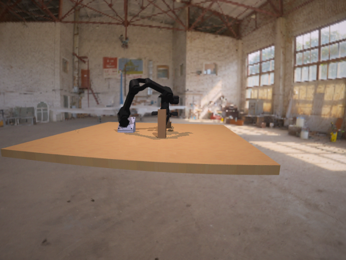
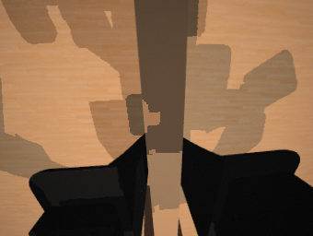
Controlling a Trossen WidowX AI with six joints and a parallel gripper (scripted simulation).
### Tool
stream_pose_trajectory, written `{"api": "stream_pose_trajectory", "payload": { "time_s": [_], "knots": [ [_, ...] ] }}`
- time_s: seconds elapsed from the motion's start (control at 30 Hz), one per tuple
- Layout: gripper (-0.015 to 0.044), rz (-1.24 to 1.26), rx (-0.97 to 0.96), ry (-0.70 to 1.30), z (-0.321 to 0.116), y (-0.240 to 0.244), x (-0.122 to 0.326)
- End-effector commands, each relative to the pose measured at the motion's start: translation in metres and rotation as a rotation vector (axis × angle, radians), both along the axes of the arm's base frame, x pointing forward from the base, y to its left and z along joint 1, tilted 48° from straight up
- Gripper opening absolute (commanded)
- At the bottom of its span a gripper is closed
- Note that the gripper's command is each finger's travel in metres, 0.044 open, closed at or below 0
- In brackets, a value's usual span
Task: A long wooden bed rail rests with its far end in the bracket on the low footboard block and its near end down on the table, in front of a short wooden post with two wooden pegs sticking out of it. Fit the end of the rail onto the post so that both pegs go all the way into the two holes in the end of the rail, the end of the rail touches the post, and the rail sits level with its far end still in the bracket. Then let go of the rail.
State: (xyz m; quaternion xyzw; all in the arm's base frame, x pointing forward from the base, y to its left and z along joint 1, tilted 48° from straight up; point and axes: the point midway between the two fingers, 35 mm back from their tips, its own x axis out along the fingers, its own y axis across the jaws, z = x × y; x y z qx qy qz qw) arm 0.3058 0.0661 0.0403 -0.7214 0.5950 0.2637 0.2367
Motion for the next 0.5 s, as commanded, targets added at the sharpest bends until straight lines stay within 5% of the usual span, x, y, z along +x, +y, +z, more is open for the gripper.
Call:
{"api": "stream_pose_trajectory", "payload": {
  "time_s": [0.0,0.47],
  "knots": [
    [0.0000,-0.001,0.016,-0.002,0.0020,0.0051,0.0001],
    [0.0000,-0.001,0.015,-0.002,-0.0006,0.0022,0.0004]
  ]
}}
